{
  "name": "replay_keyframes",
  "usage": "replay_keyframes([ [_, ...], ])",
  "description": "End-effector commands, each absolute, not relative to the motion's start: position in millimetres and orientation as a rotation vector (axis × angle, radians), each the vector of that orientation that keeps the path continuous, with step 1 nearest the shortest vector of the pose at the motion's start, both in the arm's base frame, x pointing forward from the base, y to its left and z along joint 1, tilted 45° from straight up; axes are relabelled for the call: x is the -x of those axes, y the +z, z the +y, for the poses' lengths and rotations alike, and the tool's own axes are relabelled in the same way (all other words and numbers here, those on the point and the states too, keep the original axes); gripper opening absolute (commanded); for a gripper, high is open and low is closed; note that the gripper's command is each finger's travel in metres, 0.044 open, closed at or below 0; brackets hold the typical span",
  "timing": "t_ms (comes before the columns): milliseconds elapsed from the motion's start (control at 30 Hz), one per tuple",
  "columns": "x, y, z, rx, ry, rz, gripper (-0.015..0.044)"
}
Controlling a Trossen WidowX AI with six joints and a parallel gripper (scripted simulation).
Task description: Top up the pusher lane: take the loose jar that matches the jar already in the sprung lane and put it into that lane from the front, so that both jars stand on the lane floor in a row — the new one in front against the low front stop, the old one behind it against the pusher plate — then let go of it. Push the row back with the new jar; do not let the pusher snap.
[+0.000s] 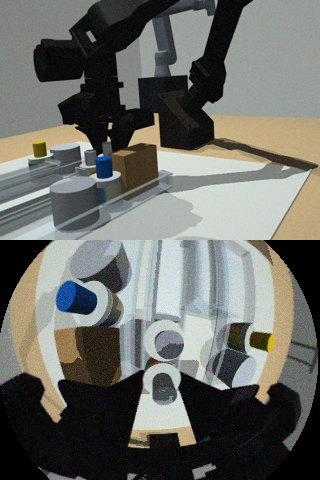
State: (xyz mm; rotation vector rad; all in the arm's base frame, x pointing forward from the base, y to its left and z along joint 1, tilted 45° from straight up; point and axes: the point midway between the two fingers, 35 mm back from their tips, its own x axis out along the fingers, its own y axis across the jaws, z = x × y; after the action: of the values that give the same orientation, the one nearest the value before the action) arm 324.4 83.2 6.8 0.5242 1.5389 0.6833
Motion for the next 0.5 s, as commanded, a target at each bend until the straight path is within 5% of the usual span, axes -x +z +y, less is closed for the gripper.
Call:
replay_keyframes([
  [0,-326.4,6.1,84.8,-0.528,0.687,1.527,0.0000],
  [467,-325.0,2.8,87.6,-0.528,0.688,1.527,0.0000],
])
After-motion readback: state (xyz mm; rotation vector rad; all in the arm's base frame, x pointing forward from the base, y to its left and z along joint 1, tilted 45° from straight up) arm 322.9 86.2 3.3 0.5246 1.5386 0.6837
